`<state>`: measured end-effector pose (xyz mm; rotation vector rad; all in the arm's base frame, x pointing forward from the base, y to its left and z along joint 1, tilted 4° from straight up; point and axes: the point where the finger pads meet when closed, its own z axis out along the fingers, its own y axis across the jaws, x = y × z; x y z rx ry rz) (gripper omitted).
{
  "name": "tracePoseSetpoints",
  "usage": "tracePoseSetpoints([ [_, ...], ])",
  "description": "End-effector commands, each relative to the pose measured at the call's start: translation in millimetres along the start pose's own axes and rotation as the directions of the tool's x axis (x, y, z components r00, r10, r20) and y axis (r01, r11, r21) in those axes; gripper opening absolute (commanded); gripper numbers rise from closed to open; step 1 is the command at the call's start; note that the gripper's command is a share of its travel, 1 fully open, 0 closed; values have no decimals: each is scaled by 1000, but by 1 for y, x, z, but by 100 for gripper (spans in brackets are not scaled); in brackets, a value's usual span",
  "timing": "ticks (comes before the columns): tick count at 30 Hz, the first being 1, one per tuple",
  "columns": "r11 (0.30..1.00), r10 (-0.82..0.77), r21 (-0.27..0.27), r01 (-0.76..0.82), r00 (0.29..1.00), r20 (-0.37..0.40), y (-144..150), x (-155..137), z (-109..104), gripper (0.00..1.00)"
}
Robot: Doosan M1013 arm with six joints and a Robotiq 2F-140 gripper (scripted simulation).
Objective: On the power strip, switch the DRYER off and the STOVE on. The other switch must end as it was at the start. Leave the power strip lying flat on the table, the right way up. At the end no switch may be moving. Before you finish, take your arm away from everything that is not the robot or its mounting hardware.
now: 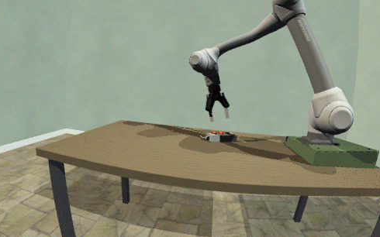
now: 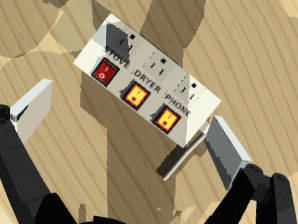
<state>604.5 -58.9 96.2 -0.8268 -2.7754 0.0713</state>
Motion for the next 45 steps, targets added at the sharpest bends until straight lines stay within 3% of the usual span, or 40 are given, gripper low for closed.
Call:
tracePoseSetpoints([
  [1,1000,0,0,0,1000,0,0,0,0,100],
  [22,998,-61,-7,61,998,26,0,1,-4,100],
  [25,952,-303,-4,306,943,135,-1,5,-20,100],
  [27,952,-303,-4,306,943,135,-1,5,-20,100],
  [30,871,-485,37,489,847,219,-1,10,-34,100],
  [32,871,-485,37,489,847,219,-1,10,-34,100],
  [33,827,-555,63,559,793,250,-2,11,-40,100],
  [34,827,-555,63,559,793,250,-2,11,-40,100],
  [37,754,-648,111,647,705,288,-2,15,-49,100],
  [45,752,-650,112,649,703,289,-2,15,-49,100],
])
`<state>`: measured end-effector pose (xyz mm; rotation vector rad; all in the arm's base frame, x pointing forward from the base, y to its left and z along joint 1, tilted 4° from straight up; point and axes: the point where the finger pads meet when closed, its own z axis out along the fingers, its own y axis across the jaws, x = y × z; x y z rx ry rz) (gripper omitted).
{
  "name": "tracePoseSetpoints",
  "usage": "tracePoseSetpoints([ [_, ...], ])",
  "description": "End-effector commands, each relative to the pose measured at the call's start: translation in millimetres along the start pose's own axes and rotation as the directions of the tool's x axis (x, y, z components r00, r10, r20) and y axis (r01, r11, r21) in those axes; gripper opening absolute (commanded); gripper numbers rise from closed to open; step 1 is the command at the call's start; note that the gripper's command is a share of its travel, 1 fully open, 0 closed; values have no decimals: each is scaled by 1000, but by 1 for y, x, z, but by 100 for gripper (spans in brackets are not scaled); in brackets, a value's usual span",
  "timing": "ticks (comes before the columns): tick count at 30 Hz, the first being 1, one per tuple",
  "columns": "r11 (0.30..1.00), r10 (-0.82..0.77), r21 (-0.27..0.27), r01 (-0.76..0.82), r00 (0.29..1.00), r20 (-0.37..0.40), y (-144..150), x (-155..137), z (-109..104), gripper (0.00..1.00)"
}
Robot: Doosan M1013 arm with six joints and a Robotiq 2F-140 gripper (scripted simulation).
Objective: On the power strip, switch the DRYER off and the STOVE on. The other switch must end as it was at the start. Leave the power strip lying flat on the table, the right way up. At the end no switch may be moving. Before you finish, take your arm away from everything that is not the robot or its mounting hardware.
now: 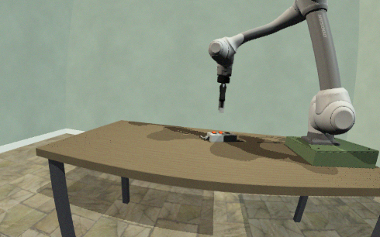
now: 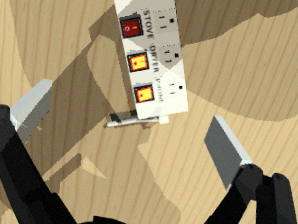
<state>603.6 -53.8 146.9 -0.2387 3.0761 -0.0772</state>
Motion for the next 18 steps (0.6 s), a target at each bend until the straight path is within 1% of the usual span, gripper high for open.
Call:
tracePoseSetpoints([
  [1,1000,0,0,0,1000,0,0,0,0,100],
  [7,1000,0,0,0,1000,0,0,0,0,100],
  [9,999,-32,-1,32,999,0,-1,4,4,100],
  [11,999,-32,-1,32,999,0,-1,4,4,100],
  [13,986,-164,-1,164,986,0,-4,22,21,100],
  [15,947,-322,-2,322,947,0,-8,46,41,100],
  [16,947,-322,-2,322,947,0,-8,46,41,100],
  [18,917,-399,-2,399,917,1,-9,58,50,100],
])
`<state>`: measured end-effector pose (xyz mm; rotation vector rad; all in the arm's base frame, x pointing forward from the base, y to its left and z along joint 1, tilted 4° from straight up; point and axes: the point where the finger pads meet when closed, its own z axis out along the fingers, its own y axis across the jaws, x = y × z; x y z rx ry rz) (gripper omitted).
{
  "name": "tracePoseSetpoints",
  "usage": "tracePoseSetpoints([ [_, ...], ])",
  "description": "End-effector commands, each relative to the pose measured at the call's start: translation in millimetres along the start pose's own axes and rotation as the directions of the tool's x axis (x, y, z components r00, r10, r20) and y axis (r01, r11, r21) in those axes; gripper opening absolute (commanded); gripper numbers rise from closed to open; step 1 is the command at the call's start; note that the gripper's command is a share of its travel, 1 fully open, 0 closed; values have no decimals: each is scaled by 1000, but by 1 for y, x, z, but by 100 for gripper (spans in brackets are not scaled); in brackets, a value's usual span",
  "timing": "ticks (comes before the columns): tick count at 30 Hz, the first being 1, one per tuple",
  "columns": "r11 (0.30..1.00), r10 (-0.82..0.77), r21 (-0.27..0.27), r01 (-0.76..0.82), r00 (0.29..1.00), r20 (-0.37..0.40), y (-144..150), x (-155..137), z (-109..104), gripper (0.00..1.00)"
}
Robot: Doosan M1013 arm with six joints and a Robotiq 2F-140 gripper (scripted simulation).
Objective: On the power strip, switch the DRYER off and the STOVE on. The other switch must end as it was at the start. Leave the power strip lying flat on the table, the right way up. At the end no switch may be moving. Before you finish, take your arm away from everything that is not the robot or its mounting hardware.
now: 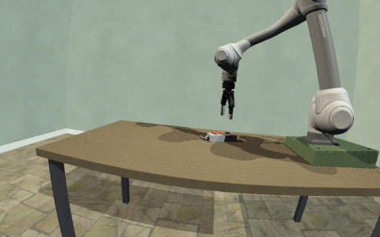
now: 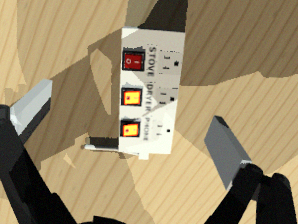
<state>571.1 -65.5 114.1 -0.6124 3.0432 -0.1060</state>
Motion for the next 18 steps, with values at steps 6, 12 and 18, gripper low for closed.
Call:
tracePoseSetpoints([
  [6,985,-171,-9,171,985,17,2,23,20,0],
  [12,985,-171,-9,171,985,17,2,23,20,0],
  [18,985,-171,-9,171,985,17,2,23,20,0],
])
